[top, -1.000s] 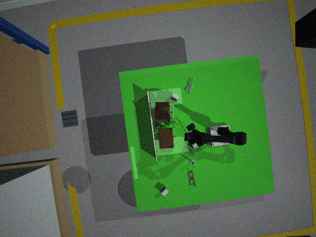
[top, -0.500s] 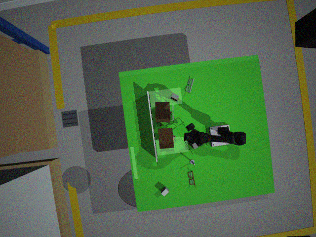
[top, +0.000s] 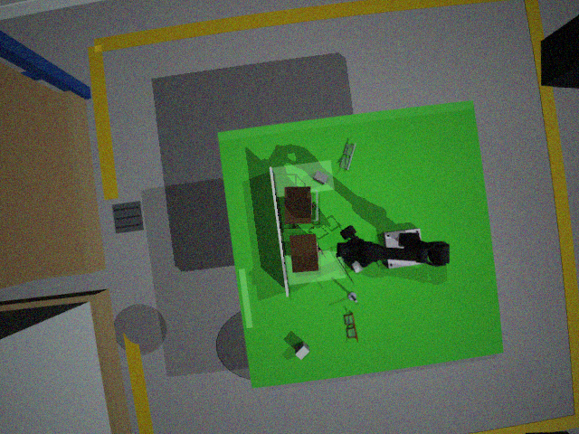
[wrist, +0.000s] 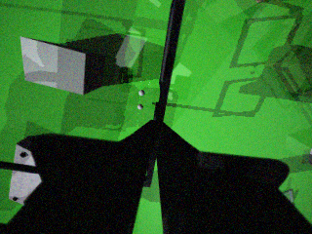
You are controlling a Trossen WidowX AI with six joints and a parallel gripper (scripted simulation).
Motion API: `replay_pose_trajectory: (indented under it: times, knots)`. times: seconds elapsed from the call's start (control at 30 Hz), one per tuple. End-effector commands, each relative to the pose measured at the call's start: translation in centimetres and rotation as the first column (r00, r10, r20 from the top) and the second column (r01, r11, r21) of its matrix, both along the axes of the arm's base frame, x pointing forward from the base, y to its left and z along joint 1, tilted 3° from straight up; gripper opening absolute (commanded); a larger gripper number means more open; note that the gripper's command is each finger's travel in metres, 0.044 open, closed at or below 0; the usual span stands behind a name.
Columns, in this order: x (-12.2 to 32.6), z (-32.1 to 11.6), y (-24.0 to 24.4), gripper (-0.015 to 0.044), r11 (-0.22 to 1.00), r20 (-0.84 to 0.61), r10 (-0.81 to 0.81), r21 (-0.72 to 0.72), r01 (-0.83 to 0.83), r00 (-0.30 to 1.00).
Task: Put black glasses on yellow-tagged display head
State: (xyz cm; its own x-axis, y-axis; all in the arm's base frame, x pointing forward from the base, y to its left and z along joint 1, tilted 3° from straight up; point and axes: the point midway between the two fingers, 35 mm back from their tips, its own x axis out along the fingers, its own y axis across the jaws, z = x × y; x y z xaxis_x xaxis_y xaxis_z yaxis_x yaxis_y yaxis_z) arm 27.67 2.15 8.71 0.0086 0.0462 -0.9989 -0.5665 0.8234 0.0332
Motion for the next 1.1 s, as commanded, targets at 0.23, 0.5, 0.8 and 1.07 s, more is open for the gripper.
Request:
replay_pose_trajectory:
  times: [0.23, 0.5, 0.8, 1.07]
  knots:
    - [-0.1, -1.3, 0.0, 0.0000, 1.000, -0.010, 0.000, -0.001, 0.000, 1.000]
    - [-0.1, -1.9, 0.1, 0.0000, 1.000, -0.010, 0.000, -0.001, 0.000, 1.000]
    - [-0.2, -2.7, 0.1, 0.0000, 1.000, -0.011, 0.000, -0.001, 0.000, 1.000]
    - [-0.2, -3.4, 0.1, 0.0000, 1.000, -0.011, 0.000, -0.001, 0.000, 1.000]
